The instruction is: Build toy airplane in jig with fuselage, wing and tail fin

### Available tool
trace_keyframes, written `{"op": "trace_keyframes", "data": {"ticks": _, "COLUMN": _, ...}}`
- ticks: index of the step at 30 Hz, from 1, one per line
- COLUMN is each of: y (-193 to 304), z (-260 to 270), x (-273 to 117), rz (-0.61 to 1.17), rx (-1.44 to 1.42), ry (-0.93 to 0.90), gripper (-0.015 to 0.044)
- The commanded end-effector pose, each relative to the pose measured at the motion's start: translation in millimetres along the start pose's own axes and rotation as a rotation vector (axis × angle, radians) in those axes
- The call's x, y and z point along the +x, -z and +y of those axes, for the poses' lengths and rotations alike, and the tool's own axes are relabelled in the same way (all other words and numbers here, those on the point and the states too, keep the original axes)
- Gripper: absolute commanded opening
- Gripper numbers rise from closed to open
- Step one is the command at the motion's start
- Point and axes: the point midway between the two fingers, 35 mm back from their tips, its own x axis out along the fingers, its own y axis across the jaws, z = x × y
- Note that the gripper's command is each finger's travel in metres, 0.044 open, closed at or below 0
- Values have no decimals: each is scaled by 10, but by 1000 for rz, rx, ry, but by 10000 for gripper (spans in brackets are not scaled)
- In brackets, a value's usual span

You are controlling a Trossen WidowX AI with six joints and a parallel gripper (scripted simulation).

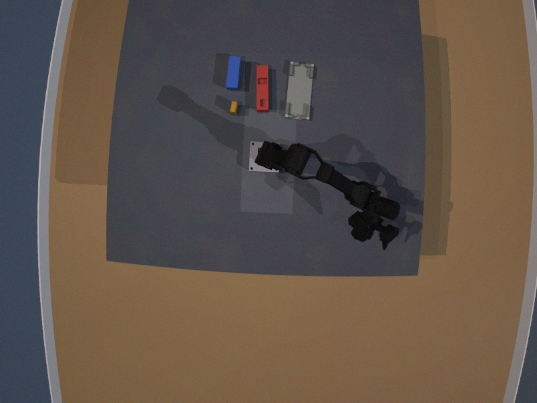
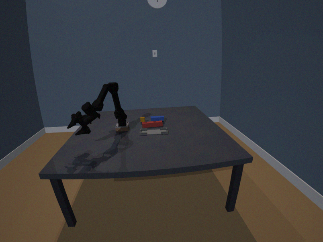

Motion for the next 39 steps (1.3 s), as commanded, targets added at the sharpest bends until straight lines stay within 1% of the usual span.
{"op": "trace_keyframes", "data": {"ticks": 1, "y": 585, "z": 15, "x": -470, "rz": 175, "rx": -199, "ry": -35, "gripper": 440}}
{"op": "trace_keyframes", "data": {"ticks": 6, "y": 1148, "z": -81, "x": -1049, "rz": 358, "rx": -418, "ry": -87, "gripper": 440}}
{"op": "trace_keyframes", "data": {"ticks": 12, "y": 1687, "z": -367, "x": -1817, "rz": 565, "rx": -730, "ry": -160, "gripper": 440}}
{"op": "trace_keyframes", "data": {"ticks": 17, "y": 1986, "z": -702, "x": -2515, "rz": 740, "rx": -996, "ry": -252, "gripper": 440}}
{"op": "trace_keyframes", "data": {"ticks": 21, "y": 2111, "z": -1028, "x": -3086, "rz": 873, "rx": -1217, "ry": -342, "gripper": 440}}
{"op": "trace_keyframes", "data": {"ticks": 26, "y": 2108, "z": -1493, "x": -3776, "rz": 1017, "rx": -1513, "ry": -469, "gripper": 440}}
{"op": "trace_keyframes", "data": {"ticks": 30, "y": 1975, "z": -1893, "x": -4289, "rz": 1124, "rx": -1757, "ry": -592, "gripper": 440}}
{"op": "trace_keyframes", "data": {"ticks": 34, "y": 1728, "z": -2303, "x": -4746, "rz": 1218, "rx": -2006, "ry": -734, "gripper": 440}}
{"op": "trace_keyframes", "data": {"ticks": 39, "y": 1265, "z": -2806, "x": -5210, "rz": 1317, "rx": -2326, "ry": -945, "gripper": 440}}
